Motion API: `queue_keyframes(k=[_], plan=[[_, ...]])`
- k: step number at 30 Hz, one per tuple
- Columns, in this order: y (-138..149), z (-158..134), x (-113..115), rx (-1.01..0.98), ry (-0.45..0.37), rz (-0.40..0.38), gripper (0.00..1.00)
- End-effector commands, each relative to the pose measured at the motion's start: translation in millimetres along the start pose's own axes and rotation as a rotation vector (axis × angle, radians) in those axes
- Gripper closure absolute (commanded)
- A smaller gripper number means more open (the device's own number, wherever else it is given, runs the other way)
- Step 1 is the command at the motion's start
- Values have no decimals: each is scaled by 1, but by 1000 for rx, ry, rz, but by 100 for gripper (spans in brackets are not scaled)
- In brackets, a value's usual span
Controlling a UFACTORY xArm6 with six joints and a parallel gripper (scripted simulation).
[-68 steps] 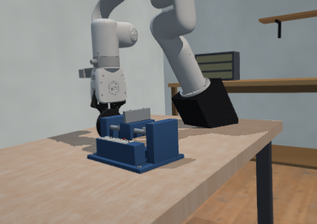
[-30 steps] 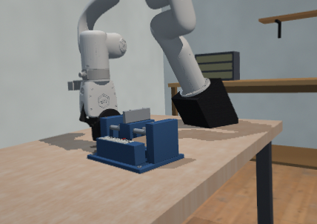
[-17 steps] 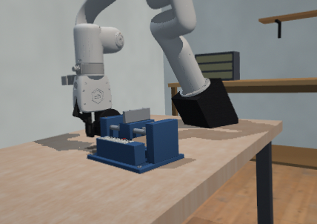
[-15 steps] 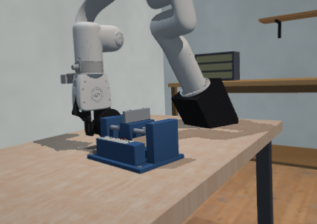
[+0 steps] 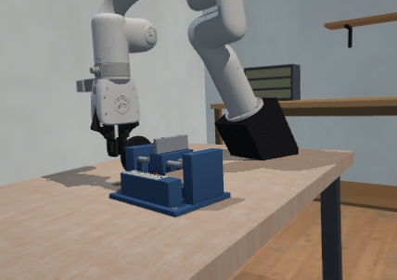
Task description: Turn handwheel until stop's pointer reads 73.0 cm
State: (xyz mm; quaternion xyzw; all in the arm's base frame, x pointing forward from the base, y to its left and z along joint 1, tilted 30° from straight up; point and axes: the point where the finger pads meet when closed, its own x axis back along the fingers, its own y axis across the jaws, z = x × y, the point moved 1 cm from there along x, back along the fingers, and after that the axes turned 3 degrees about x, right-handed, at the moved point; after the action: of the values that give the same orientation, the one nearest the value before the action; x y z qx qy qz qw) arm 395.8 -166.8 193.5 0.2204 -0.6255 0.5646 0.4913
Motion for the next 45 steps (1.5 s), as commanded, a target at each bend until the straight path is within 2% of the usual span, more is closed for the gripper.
queue_keyframes(k=[1, 12, 22, 45], plan=[[6, 0, 7, 0, 0, -1, 94], [30, -2, 12, 0, 0, -1, 94], [52, -3, -5, 0, 0, -1, 94], [50, -3, -36, 0, 0, -1, 94]])
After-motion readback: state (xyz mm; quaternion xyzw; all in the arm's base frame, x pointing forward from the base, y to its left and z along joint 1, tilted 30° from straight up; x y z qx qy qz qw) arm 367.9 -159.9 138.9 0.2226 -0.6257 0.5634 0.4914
